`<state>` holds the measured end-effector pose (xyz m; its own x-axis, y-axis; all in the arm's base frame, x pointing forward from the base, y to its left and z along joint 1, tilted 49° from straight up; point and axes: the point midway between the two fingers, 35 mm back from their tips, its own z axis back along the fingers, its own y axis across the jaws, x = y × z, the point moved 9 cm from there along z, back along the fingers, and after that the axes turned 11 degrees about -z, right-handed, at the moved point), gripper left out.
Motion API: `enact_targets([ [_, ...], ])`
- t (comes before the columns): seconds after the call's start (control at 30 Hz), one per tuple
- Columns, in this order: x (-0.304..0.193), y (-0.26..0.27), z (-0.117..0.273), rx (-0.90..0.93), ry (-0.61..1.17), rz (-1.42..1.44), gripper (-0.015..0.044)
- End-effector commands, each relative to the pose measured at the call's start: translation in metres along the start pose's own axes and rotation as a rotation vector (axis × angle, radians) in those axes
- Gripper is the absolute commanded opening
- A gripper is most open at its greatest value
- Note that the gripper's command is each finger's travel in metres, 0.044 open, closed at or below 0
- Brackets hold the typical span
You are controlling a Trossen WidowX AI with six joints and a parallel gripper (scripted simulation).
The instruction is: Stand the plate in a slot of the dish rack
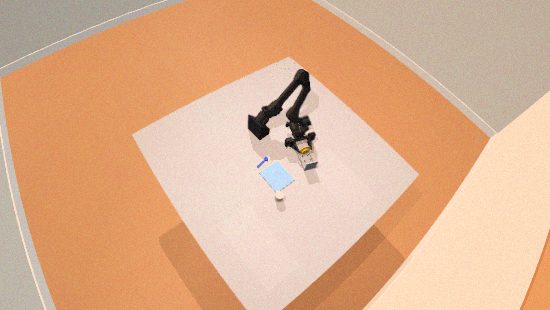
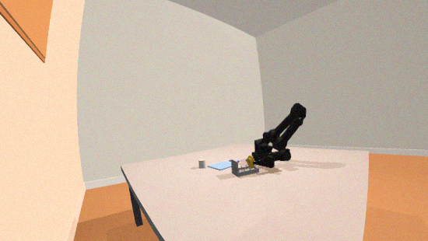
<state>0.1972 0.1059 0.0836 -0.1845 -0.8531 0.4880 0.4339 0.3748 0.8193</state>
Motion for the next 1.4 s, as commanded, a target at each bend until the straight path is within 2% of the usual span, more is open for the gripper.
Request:
enact_targets([
  [0.0, 0.000, 0.000, 0.000, 0.000, 0.000, 0.000, 0.0236],
  [0.2, 0.000, 0.000, 0.000, 0.000, 0.000, 0.000, 0.0394],
  [0.23, 0.000, 0.000, 0.000, 0.000, 0.000, 0.000, 0.0400],
  [0.47, 0.005, 0.003, -0.001, -0.004, 0.001, 0.000, 0.0400],
  [0.93, 0.108, 0.034, -0.008, -0.004, -0.007, 0.023, 0.0400],
  [1.07, 0.110, 0.034, -0.010, -0.015, -0.004, 0.043, 0.0400],
  [1.37, 0.119, 0.032, -0.033, -0.180, 0.068, 0.284, 0.0400],
])
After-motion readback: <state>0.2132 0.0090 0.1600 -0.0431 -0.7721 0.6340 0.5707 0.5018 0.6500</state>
